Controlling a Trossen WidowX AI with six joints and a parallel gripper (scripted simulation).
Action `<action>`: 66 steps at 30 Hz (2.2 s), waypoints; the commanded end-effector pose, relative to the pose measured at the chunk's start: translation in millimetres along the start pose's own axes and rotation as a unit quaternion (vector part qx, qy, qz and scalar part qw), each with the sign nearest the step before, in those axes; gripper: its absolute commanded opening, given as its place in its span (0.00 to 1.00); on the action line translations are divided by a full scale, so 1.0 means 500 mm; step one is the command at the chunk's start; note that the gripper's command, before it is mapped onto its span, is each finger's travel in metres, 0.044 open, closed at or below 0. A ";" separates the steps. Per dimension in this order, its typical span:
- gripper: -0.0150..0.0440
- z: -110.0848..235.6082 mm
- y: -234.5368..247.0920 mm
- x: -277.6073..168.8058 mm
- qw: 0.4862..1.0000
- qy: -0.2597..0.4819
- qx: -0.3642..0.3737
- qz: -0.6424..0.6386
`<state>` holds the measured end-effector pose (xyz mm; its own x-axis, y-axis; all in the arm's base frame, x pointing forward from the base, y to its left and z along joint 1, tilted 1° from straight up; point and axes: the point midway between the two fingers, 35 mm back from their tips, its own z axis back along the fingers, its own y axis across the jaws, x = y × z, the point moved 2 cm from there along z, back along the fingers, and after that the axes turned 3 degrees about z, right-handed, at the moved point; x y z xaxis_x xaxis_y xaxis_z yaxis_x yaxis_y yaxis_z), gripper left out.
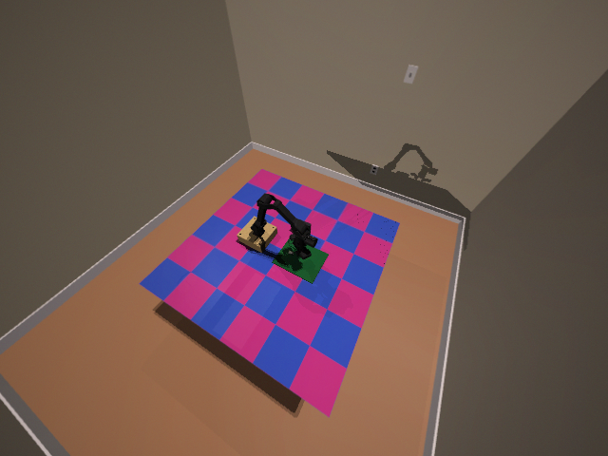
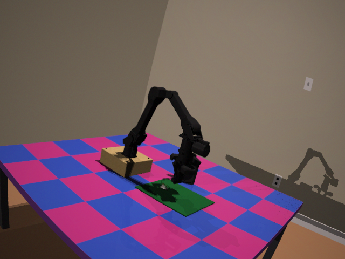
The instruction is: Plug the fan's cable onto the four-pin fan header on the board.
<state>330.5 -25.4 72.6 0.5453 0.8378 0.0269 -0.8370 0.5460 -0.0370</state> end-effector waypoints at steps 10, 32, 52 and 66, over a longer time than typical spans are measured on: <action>0.25 -0.022 -0.007 0.005 0.999 -0.043 0.022 -0.024; 0.25 -0.079 -0.013 0.000 0.981 -0.180 0.058 -0.032; 0.25 -0.110 -0.016 -0.012 0.948 -0.308 0.065 -0.035; 0.25 -0.119 -0.016 -0.026 0.916 -0.395 0.056 -0.035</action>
<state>333.9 -39.4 15.0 0.4519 0.5396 0.7104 -0.8227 0.5600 0.0979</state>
